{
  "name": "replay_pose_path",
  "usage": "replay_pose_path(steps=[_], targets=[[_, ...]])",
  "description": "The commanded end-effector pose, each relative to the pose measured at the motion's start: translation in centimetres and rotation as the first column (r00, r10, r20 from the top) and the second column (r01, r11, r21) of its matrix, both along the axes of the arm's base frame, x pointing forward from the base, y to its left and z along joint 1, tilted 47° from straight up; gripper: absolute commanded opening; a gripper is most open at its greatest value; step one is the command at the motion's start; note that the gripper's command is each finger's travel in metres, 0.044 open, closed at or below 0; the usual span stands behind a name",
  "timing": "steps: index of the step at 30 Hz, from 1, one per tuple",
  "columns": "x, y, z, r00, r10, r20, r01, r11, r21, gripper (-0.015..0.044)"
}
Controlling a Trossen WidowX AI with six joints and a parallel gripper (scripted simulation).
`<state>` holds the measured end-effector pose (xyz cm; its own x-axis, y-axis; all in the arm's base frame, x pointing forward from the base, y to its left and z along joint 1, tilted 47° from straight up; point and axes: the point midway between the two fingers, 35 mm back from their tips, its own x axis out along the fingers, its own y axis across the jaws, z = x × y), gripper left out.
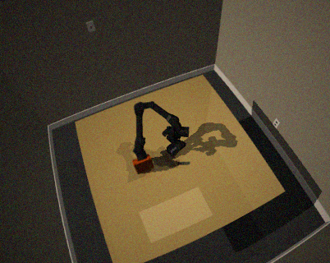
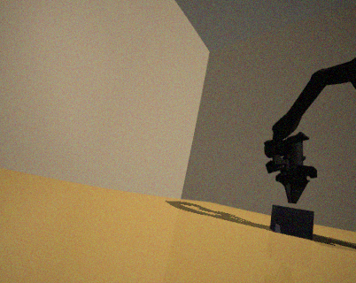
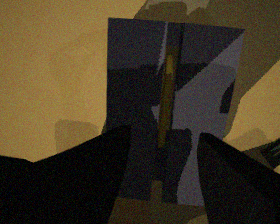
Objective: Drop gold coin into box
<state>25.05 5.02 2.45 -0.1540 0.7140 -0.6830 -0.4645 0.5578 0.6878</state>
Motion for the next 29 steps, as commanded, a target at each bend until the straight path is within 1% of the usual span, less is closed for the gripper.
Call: replay_pose_path(steps=[1, 5, 13, 15, 16, 18, 29], targets=[[0.0, 0.0, 0.0, 1.0, 0.001, 0.001, -0.001, 1.0, 0.0, 0.0161], [0.0, 0.0, 0.0, 1.0, 0.001, 0.001, -0.001, 1.0, 0.0, 0.0161], [0.3, -1.5, 1.4, 1.0, 0.0, -0.001, 0.0, 1.0, -0.001, 0.0371], [0.4, -2.7, 2.6, 1.0, -0.001, -0.006, 0.001, 1.0, 0.002, 0.0423], [0.4, -3.5, 3.4, 1.0, -0.001, -0.01, 0.001, 1.0, 0.004, 0.044], [0.4, -4.2, 4.1, 1.0, -0.001, -0.012, 0.001, 1.0, 0.006, 0.044], [0.4, -4.2, 4.1, 1.0, -0.001, -0.012, 0.001, 1.0, 0.006, 0.044]])
